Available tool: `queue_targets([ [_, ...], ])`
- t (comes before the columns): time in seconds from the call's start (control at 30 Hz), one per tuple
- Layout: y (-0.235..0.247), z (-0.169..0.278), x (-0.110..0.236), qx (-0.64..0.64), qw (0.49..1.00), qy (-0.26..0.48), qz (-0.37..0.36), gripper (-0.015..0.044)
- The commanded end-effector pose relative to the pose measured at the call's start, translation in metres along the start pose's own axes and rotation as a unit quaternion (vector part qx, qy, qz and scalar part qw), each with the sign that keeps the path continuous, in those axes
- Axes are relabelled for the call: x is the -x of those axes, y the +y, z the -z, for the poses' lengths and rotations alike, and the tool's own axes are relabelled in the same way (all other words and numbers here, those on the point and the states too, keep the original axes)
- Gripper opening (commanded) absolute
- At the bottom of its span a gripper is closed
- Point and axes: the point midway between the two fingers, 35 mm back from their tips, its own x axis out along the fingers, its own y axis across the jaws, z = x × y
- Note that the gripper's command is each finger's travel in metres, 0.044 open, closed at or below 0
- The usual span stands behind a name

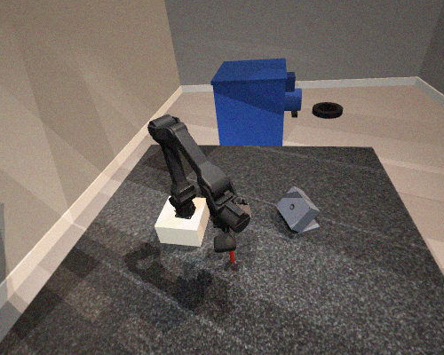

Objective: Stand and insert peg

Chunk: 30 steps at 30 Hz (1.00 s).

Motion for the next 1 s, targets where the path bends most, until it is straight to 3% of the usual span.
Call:
queue_targets([
  [0.0, -0.011, -0.008, 0.007, -0.021, 0.997, 0.031, 0.062, 0.044],
  [0.47, -0.014, -0.011, 0.009, -0.02, 0.995, 0.04, 0.084, 0.044],
  [0.97, -0.016, -0.01, -0.004, 0.16, 0.983, 0.055, 0.075, 0.044],
])
